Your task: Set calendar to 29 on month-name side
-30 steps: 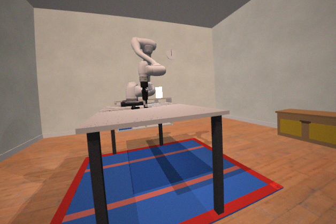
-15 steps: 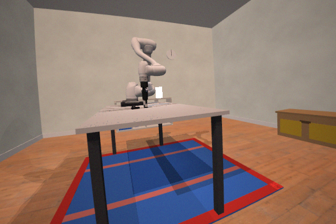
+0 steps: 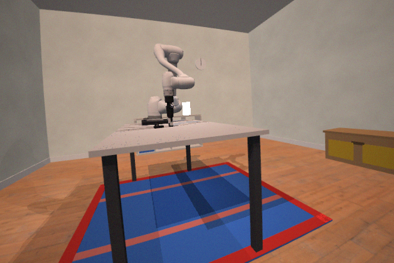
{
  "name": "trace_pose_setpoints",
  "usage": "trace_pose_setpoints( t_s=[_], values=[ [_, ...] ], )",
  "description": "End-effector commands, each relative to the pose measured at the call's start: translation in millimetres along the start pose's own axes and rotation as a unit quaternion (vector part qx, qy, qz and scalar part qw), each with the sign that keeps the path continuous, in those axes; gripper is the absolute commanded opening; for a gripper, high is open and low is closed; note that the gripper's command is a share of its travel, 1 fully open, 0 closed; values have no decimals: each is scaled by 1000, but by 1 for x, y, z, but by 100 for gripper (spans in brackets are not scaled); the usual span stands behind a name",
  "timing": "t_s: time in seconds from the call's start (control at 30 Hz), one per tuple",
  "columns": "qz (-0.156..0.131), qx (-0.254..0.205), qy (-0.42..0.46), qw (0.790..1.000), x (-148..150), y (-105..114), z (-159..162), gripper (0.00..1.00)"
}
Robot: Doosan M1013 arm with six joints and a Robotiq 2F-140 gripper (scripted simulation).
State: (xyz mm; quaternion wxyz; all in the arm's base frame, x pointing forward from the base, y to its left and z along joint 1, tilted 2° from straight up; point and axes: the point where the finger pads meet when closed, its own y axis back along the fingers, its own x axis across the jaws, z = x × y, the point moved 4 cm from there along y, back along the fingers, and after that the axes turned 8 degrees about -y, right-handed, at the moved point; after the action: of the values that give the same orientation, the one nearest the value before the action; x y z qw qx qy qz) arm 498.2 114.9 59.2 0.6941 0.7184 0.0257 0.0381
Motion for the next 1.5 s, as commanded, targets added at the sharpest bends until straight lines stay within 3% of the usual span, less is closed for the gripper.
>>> trace_pose_setpoints(
  t_s=[0.0, 0.8, 1.13, 1.47],
  values=[
    [0, 0, 0, 1000, 0, 0, 0, 24],
    [0, 0, 0, 1000, 0, 0, 0, 24],
    [0, 0, 0, 1000, 0, 0, 0, 33],
    [0, 0, 0, 1000, 0, 0, 0, 35]
  ],
)
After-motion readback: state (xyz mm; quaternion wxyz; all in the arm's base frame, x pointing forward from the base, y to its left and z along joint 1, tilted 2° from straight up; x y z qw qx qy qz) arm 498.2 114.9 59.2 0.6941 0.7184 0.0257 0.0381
